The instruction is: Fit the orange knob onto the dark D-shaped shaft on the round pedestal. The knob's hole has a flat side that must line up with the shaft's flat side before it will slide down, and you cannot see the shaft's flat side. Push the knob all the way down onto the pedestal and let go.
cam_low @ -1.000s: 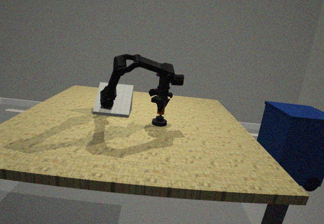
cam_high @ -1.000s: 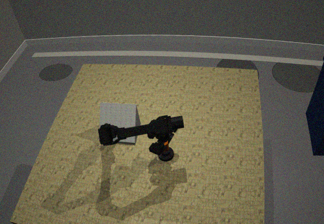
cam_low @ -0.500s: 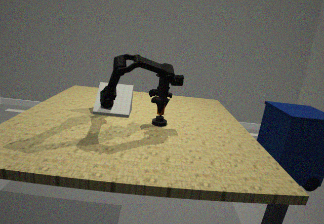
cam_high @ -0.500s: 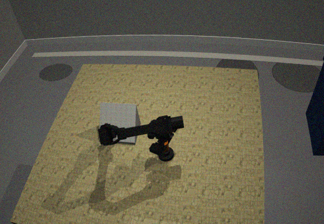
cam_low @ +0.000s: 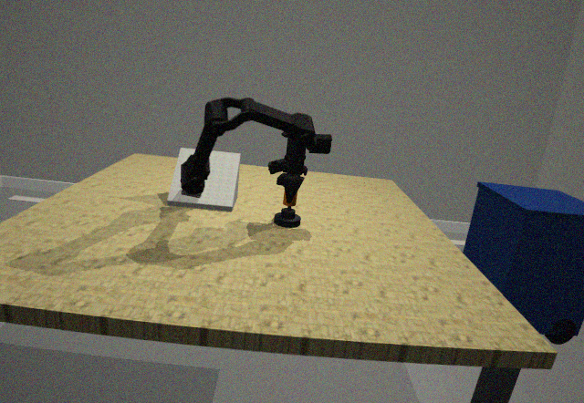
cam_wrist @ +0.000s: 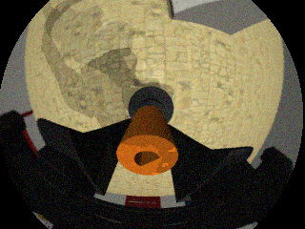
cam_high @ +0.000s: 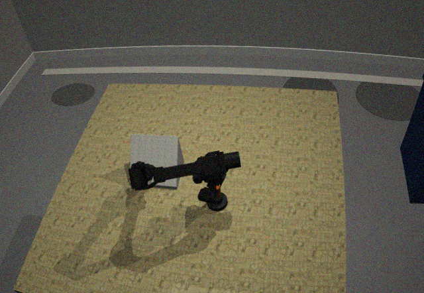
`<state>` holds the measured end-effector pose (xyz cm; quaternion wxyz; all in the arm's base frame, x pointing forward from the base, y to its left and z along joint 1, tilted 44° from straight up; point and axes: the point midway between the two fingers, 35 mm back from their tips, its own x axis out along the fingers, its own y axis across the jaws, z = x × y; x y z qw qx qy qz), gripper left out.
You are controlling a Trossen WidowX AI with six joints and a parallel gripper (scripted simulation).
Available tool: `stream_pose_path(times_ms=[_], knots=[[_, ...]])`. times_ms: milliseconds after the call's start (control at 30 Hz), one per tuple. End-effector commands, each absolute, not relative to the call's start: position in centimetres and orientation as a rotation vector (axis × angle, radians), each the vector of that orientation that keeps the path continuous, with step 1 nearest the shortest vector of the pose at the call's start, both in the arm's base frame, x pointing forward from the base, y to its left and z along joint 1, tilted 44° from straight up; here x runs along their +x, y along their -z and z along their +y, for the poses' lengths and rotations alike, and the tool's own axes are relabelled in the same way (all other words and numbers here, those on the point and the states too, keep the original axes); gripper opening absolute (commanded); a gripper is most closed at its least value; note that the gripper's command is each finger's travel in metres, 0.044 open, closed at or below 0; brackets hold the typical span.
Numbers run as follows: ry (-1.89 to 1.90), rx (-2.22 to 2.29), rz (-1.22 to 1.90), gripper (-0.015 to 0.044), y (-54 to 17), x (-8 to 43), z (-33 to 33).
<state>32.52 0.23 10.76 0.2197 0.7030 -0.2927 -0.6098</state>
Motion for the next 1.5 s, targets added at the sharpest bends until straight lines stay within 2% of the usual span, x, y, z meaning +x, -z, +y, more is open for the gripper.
stream_pose_path(times_ms=[0, 933, 1167, 1467], knots=[[1.687, 1.898, -0.74, 0.0, -10.72, 32.55, 0.33], [1.687, 1.898, -0.74, 0.0, -10.89, 32.49, 0.3], [1.693, 1.761, -0.55, 0.0, -10.79, 32.54, 0.42], [1.693, 1.753, -0.54, 0.0, -10.4, 32.47, 0.3]])
